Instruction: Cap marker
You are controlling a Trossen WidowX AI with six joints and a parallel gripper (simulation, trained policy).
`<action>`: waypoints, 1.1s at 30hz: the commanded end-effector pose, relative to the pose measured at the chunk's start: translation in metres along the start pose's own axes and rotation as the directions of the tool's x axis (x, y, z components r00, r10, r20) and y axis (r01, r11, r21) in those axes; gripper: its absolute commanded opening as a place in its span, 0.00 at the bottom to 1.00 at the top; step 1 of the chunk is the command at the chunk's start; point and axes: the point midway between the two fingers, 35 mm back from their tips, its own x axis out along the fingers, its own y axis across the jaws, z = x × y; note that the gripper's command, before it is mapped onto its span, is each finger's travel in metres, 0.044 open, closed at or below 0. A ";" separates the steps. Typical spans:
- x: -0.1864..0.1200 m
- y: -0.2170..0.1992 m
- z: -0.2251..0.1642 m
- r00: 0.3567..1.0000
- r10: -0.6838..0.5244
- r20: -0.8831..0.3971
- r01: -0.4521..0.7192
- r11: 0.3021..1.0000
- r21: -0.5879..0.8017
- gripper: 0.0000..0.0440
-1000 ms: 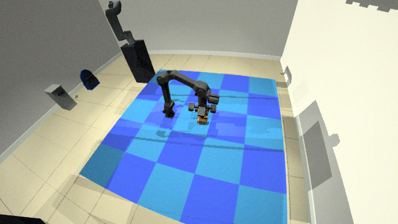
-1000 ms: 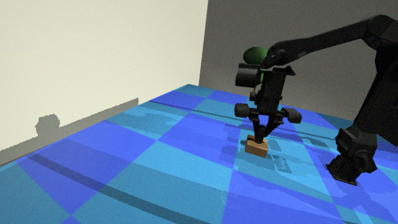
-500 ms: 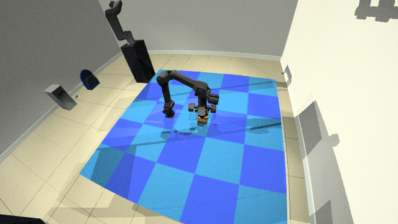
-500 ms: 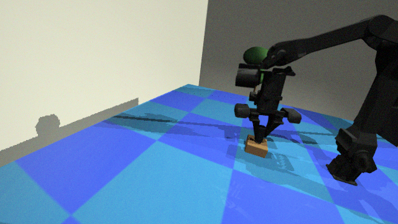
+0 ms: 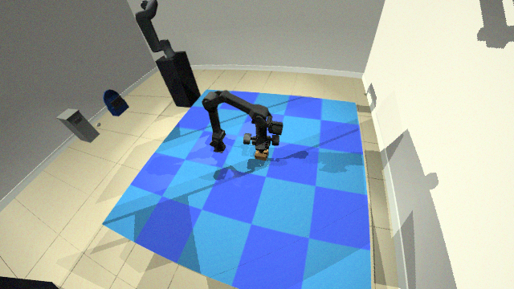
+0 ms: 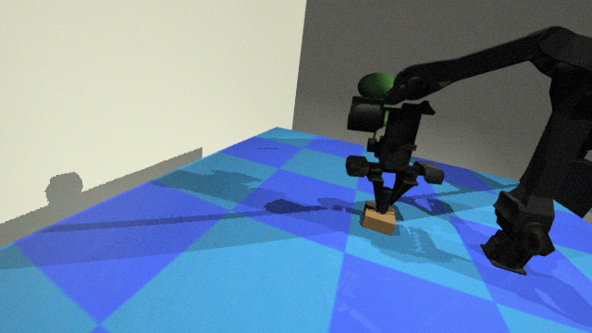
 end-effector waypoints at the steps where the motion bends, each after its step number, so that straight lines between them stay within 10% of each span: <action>1: 0.014 -0.011 0.006 0.998 -0.057 0.014 0.057 0.998 0.005 0.24; 22: 0.015 -0.012 0.007 0.998 -0.053 0.017 0.053 0.998 -0.022 0.30; 33: 0.015 -0.022 0.002 0.998 -0.071 -0.001 0.070 0.997 -0.036 0.65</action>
